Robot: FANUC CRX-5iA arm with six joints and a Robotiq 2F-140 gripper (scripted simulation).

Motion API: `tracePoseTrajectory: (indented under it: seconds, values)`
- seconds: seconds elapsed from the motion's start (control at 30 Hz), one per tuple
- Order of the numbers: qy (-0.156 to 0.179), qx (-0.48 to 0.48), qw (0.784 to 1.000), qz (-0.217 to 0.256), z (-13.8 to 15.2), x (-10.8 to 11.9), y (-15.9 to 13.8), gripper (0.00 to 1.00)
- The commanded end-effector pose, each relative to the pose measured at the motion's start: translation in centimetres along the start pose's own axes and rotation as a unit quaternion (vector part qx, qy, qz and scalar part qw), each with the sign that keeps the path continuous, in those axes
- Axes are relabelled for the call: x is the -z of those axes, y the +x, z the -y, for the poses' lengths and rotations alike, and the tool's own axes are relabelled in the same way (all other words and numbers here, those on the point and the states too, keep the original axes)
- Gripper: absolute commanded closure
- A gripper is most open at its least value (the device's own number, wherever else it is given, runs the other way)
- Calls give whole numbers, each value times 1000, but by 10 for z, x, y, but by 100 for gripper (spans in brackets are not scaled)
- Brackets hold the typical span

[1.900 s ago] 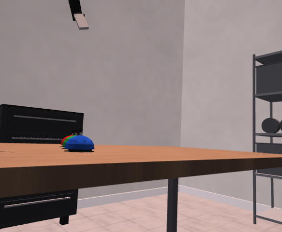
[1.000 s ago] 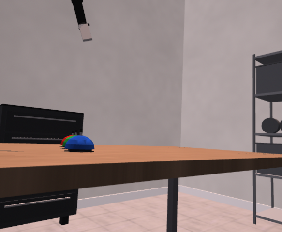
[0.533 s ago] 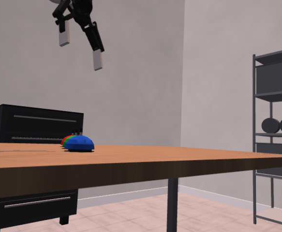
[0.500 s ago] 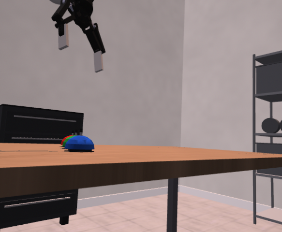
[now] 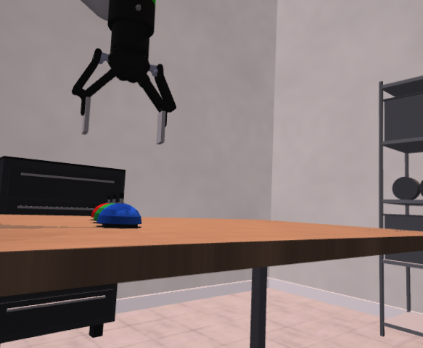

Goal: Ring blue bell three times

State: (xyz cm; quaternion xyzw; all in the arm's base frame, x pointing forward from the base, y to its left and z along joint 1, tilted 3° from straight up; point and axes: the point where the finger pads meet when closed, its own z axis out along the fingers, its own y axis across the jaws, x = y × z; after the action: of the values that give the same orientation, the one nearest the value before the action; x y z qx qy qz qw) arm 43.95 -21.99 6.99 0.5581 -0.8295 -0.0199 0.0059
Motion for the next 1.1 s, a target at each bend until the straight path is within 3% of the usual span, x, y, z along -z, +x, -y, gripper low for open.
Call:
tracePoseTrajectory:
  seconds: [0.0,0.13,0.17,1.07]
  values:
    - [1,-61,998,18,4,-14,-7,0]
    - [1,-61,998,18,4,-14,-7,0]
    - [1,-61,998,18,4,-14,-7,100]
    - [1,-61,998,18,4,-14,-7,100]
